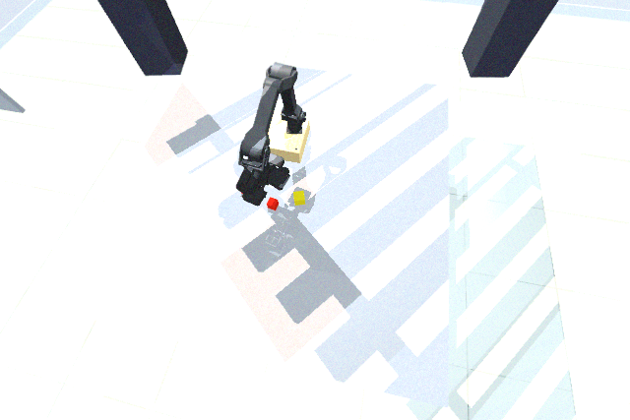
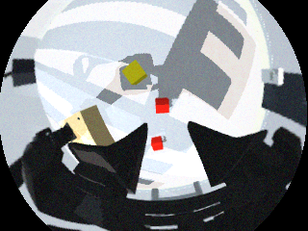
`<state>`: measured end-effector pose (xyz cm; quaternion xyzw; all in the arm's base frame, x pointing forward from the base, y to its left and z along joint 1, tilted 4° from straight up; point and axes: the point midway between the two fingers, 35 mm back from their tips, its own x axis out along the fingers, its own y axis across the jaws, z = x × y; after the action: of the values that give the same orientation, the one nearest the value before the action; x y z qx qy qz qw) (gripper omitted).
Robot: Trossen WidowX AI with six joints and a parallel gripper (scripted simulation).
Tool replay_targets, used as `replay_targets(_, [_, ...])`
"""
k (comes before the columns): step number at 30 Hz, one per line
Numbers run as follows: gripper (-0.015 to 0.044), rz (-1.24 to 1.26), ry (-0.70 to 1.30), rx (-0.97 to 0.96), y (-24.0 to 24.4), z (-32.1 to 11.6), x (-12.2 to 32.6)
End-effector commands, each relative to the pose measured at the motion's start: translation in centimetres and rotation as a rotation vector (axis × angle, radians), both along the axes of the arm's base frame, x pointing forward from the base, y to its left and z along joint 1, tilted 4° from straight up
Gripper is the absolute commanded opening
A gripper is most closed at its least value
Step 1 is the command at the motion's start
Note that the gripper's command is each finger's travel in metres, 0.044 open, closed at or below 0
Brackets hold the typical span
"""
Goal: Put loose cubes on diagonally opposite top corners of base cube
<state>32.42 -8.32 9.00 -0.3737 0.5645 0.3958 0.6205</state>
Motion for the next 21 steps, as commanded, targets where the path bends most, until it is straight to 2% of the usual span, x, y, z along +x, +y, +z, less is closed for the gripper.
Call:
replay_targets(1, [0.0265, 0.032, 0.002, -0.014, 0.0, 0.3, 0.0])
replay_targets(4, [0.0265, 0.032, 0.002, -0.014, 0.0, -0.4, 0.1])
replay_targets(10, [0.0265, 0.032, 0.002, -0.013, 0.4, -5.7, 0.3])
replay_targets(21, [0.0265, 0.032, 0.003, -0.013, 0.5, -7.4, 0.3])
